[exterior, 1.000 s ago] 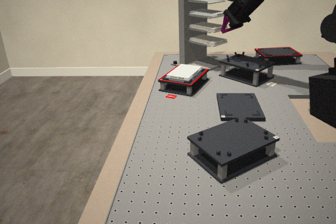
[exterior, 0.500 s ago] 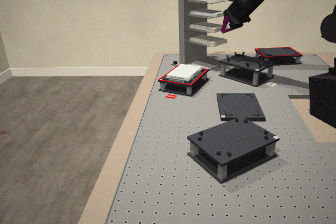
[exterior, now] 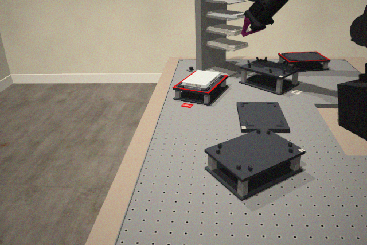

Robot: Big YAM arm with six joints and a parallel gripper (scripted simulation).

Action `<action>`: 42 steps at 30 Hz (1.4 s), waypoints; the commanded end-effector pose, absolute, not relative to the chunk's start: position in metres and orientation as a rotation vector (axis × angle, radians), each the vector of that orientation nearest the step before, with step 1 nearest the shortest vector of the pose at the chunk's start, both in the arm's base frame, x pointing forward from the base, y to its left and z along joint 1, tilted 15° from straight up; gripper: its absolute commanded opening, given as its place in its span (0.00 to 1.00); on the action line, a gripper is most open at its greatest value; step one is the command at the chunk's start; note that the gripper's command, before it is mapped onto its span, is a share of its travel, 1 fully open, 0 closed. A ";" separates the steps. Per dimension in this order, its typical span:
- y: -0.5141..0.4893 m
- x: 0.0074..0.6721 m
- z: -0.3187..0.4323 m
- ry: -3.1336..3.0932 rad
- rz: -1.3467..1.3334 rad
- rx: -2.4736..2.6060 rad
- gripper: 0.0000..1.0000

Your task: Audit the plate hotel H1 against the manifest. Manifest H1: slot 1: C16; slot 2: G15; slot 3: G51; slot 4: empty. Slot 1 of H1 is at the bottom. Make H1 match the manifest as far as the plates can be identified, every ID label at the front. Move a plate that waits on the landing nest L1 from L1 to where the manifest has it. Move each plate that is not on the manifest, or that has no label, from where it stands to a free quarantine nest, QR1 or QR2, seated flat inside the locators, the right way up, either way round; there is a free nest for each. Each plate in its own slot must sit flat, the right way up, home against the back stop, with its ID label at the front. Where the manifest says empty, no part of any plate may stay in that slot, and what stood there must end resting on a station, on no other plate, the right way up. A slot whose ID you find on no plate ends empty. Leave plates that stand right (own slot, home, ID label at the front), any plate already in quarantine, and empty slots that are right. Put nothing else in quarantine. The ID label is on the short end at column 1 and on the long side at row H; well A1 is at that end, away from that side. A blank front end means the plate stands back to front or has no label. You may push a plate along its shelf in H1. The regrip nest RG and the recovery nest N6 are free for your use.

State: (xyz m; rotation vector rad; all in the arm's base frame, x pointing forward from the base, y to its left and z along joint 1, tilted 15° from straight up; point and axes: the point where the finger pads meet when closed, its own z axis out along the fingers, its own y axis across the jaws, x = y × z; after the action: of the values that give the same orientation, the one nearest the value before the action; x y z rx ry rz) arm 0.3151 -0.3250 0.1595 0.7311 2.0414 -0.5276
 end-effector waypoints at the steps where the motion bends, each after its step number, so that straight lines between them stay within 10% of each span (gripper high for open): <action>1: -0.340 0.340 0.199 1.957 -0.546 0.698 0.00; 42: -0.294 0.274 0.163 2.011 -0.550 0.718 0.00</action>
State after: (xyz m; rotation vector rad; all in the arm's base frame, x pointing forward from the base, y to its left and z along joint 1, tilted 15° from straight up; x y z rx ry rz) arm 0.2798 -0.2923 0.1546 0.7256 2.0260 -0.5288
